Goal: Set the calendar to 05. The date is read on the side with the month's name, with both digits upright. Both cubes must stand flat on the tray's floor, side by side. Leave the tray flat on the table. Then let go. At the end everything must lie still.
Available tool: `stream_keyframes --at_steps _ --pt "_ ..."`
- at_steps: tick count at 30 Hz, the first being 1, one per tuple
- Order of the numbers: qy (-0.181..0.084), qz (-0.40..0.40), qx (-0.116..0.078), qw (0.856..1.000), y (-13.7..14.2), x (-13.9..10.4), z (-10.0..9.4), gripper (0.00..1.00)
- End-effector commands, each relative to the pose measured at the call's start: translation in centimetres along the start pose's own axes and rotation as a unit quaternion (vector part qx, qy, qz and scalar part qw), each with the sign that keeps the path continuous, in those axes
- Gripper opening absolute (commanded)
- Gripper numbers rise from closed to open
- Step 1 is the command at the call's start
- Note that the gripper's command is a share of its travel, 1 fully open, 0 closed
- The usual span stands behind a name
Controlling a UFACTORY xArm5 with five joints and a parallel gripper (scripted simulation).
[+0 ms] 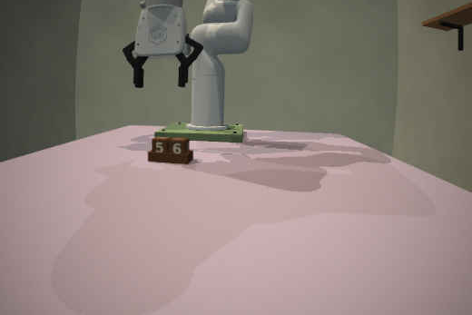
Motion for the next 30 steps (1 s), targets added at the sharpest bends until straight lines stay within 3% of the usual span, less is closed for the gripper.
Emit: stream_keyframes --at_steps 1,7,8,15,22,25,26,30 --pt "-0.003 0.087 0.0 0.996 -0.5 0.5 0.0 1.0" --pt "-0.003 0.146 0.0 0.989 -0.8 0.9 0.1 1.0" --pt "-0.003 0.191 0.0 0.982 -1.1 1.2 0.2 1.0" --pt "-0.003 0.277 -0.001 0.961 -1.5 1.8 0.4 1.0" --pt "-0.003 0.385 -0.001 0.923 -2.1 2.6 0.6 1.0" --pt "-0.003 0.394 -0.001 0.919 -2.2 2.6 0.6 1.0" --pt "-0.003 0.429 -0.001 0.903 -2.3 2.9 0.7 1.0" --pt "-0.003 0.482 -0.001 0.876 -2.6 3.3 0.8 1.0"
Point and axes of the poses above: the point where the finger pads meet when closed, its own z axis out along the fingers, its own y axis across the jaws, x = y × z, the point moved 10 cm from there along -z, back along the fingers, and after that the axes turned 12 degrees about z, right-handed, at the moved point
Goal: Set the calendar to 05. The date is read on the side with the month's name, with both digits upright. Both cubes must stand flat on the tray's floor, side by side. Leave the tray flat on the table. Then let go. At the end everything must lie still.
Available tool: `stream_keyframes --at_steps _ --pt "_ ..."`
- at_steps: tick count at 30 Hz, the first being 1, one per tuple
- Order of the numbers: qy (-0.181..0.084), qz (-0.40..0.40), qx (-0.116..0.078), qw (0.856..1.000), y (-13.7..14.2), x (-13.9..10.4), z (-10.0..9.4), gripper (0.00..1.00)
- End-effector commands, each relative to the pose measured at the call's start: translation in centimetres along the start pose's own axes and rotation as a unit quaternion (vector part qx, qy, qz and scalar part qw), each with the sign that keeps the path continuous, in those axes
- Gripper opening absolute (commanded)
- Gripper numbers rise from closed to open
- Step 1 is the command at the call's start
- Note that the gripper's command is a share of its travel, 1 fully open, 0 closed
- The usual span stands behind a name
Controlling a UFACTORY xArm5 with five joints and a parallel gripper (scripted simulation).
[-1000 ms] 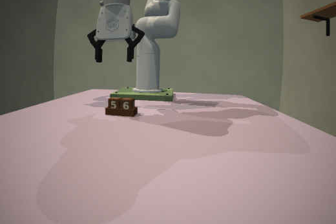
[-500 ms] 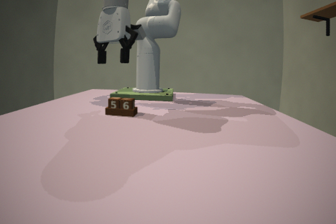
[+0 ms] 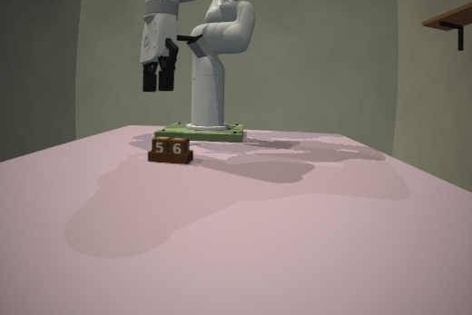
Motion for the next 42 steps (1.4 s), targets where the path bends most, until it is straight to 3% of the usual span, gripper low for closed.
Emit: stream_keyframes --at_steps 1,8,11,16,22,33,42 --pt "-0.002 0.084 -0.002 0.996 -0.6 0.0 0.1 1.0" --pt "-0.002 0.193 -0.002 0.981 -1.5 0.1 0.3 1.0" --pt "-0.002 0.201 -0.002 0.98 -1.6 0.2 0.4 1.0" --pt "-0.002 0.294 -0.003 0.956 -2.3 0.3 0.6 1.0" --pt "-0.002 0.336 -0.003 0.942 -2.7 0.3 0.8 1.0" --pt "-0.002 0.343 -0.003 0.939 -2.7 0.4 1.0 1.0" --pt "-0.001 0.343 -0.002 0.939 -2.8 0.5 4.3 1.0"
Point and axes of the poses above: the point where the finger pads meet when closed, its own z axis out along the fingers, its own y axis across the jaws, x = y × z, the point moved 10 cm from there along -z, back along the fingers, and after that the axes turned 12 degrees about z, right-handed, at the moved point
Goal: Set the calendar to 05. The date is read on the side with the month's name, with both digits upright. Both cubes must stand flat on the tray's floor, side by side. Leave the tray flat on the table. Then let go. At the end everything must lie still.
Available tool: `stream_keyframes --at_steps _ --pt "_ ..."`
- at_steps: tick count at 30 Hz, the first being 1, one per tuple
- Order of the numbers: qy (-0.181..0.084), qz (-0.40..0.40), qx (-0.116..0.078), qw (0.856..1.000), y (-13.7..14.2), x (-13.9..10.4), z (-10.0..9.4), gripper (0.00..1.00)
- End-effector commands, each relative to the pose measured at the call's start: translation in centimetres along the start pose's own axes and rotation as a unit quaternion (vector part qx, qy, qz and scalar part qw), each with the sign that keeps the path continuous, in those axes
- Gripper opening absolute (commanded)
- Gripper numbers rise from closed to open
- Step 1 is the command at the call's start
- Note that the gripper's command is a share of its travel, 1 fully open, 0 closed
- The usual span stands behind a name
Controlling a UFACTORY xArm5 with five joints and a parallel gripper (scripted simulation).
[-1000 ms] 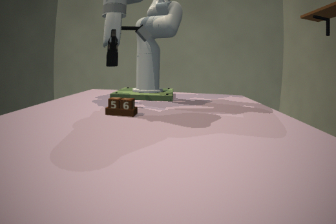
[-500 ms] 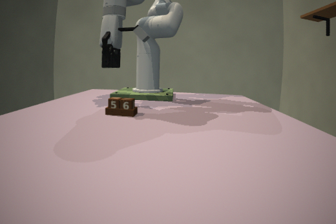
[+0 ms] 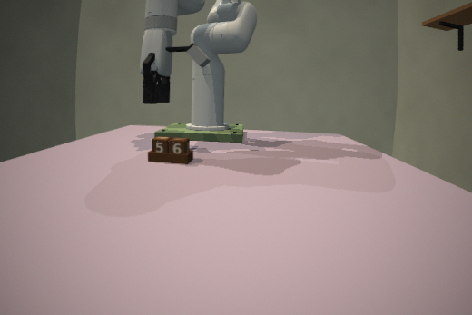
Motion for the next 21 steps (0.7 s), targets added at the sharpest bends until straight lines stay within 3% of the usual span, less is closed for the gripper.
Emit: stream_keyframes --at_steps 1,9,21 --pt "0.0 0.0 -0.001 1.0 0.2 0.0 2.1 1.0" --pt "0.0 0.0 -0.001 1.0 0.2 0.1 3.8 1.0" --pt "0.0 0.0 -0.001 1.0 0.1 0.1 4.2 1.0"
Point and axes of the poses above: the point where the finger pads meet when closed, its own z axis out along the fingers, its own y axis across the jaws, x = y × z, the point moved 10 cm from there along -z, back along the fingers, and after that the axes turned 12 degrees about z, right-handed, at the moved point
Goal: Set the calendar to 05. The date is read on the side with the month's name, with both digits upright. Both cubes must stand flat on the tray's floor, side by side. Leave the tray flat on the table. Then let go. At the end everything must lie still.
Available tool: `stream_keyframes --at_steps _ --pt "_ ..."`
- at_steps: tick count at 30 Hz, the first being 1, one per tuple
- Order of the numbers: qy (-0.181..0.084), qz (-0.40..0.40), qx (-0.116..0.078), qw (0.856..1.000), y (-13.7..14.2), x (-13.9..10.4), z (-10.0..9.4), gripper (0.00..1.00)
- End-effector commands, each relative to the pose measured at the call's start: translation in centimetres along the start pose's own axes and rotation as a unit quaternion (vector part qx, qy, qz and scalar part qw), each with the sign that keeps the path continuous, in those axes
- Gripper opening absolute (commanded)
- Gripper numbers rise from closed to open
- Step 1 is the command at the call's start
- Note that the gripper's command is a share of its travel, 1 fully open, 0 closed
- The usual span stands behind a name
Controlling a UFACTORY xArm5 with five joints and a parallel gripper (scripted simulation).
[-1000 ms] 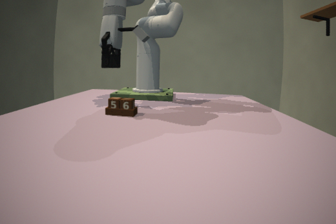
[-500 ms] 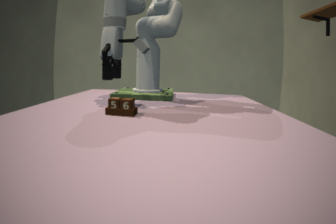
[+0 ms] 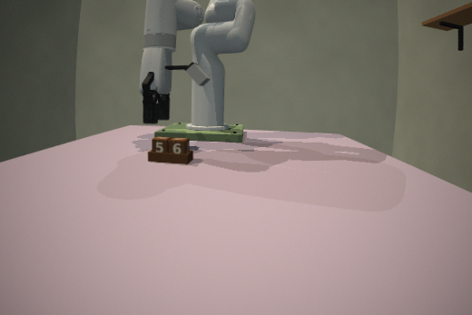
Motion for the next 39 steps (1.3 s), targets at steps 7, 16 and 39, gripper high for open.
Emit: stream_keyframes --at_steps 7,16,39 --pt "0.0 0.0 -0.001 1.0 0.14 -0.03 0.79 1.0" --pt "0.0 0.0 -0.001 1.0 0.15 -0.03 0.93 1.0" --pt "0.0 0.0 -0.001 1.0 0.15 -0.03 0.93 1.0"
Point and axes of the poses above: the point where the finger pads meet when closed, its own z axis out along the fingers, its own y axis across the jaws, x = y × z, the point moved 10 cm from there along -z, back along the fingers, and after that the axes turned 12 degrees about z, right-handed, at the moved point
